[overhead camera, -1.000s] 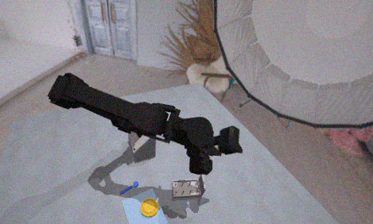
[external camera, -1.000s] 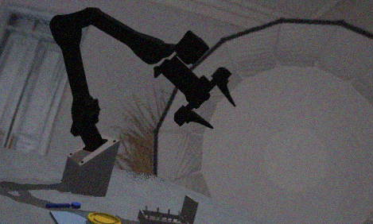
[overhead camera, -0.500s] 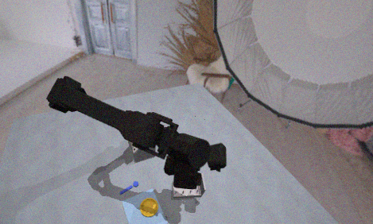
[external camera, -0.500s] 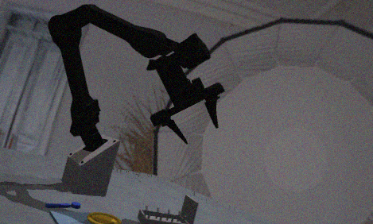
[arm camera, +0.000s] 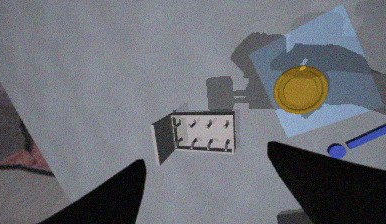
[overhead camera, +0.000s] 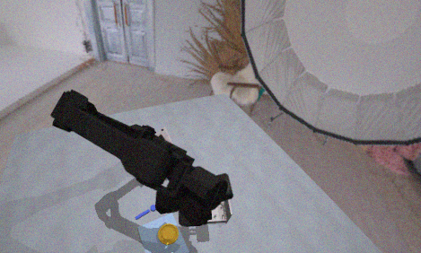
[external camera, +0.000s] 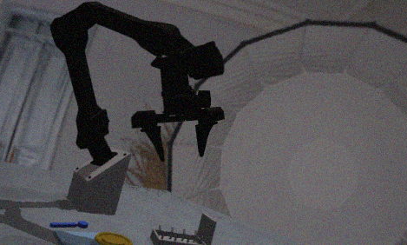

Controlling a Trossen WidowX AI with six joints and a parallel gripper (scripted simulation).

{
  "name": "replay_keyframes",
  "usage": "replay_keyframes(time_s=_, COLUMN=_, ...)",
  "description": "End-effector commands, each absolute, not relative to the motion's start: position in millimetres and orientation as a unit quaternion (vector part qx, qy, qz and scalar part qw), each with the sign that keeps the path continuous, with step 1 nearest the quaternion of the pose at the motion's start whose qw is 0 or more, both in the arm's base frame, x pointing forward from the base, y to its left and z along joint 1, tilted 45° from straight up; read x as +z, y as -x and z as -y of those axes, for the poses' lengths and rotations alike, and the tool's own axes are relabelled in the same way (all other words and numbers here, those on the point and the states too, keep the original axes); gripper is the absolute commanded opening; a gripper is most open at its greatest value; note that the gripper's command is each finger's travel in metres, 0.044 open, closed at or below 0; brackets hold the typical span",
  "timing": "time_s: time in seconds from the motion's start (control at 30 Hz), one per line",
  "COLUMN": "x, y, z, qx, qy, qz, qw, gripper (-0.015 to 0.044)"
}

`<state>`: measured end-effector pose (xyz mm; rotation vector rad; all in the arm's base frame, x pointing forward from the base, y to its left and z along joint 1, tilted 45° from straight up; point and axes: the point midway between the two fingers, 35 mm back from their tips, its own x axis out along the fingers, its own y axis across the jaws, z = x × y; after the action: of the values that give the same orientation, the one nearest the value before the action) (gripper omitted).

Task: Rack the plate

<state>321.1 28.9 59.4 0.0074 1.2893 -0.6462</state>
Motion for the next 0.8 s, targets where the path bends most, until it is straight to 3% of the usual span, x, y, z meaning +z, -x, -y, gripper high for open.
replay_keyframes(time_s=0.0, x=67.7, y=-314.6, z=-11.5, qx=-0.303, qy=0.052, qz=-0.609, qw=0.731, gripper=0.04)
replay_keyframes(time_s=0.4, x=106.6, y=-290.5, z=39.3, qx=-0.302, qy=0.221, qz=-0.671, qw=0.64, gripper=0.04)
replay_keyframes(time_s=0.6, x=109.1, y=-289.2, z=41.9, qx=-0.3, qy=0.23, qz=-0.674, qw=0.634, gripper=0.04)
replay_keyframes(time_s=0.77, x=63.3, y=-290.9, z=79.4, qx=-0.299, qy=0.228, qz=-0.674, qw=0.636, gripper=0.04)
